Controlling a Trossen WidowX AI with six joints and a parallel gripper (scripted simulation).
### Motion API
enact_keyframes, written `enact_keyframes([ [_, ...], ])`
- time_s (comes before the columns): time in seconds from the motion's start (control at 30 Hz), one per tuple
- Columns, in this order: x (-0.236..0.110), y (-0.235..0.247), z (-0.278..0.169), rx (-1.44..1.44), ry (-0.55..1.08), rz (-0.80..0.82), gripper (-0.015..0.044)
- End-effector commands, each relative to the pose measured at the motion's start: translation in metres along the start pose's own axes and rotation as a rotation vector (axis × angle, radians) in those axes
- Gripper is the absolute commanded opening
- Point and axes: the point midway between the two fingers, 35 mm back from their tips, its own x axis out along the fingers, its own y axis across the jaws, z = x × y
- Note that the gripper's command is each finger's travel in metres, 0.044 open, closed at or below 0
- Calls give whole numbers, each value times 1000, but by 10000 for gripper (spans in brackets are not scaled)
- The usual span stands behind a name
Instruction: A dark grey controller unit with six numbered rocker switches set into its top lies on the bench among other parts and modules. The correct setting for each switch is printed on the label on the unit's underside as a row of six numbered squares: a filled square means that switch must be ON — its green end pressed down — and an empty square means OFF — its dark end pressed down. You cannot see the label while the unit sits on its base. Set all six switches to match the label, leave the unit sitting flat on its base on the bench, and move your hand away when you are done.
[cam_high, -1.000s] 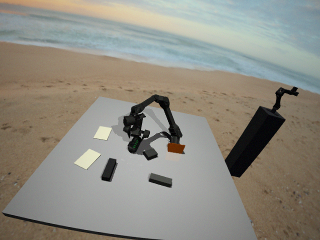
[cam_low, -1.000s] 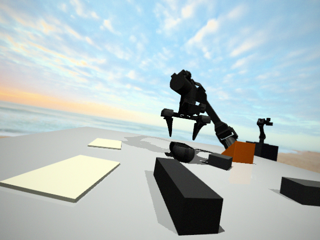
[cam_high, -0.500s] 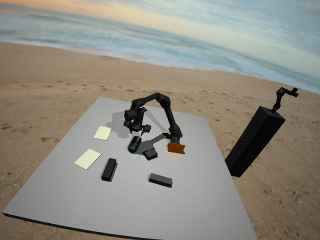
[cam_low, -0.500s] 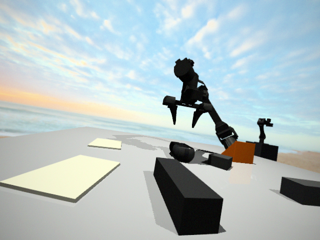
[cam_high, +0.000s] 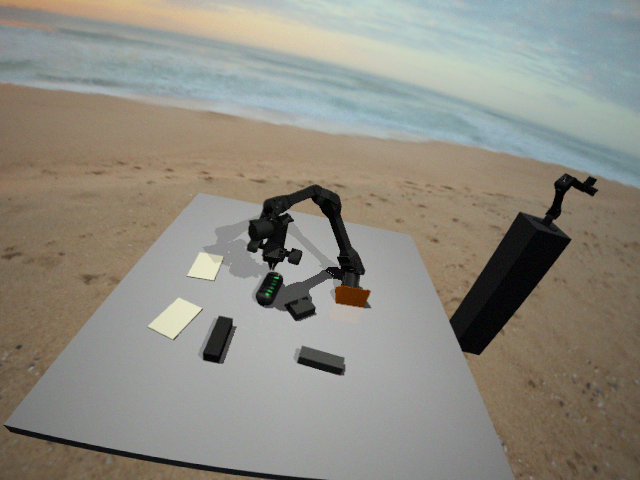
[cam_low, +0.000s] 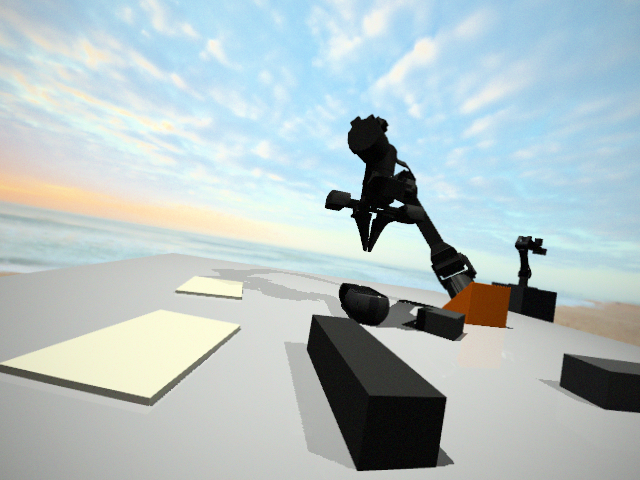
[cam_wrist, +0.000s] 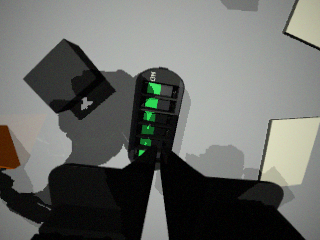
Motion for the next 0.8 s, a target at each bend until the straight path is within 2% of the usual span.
enact_keyframes([
  [0.0, 0, 1, 0, 5, -2, 5, 0],
  [0.23, 0, 1, 0, 5, -2, 5, 0],
  [0.77, 0, 0, 0, 0, 0, 0, 420],
])
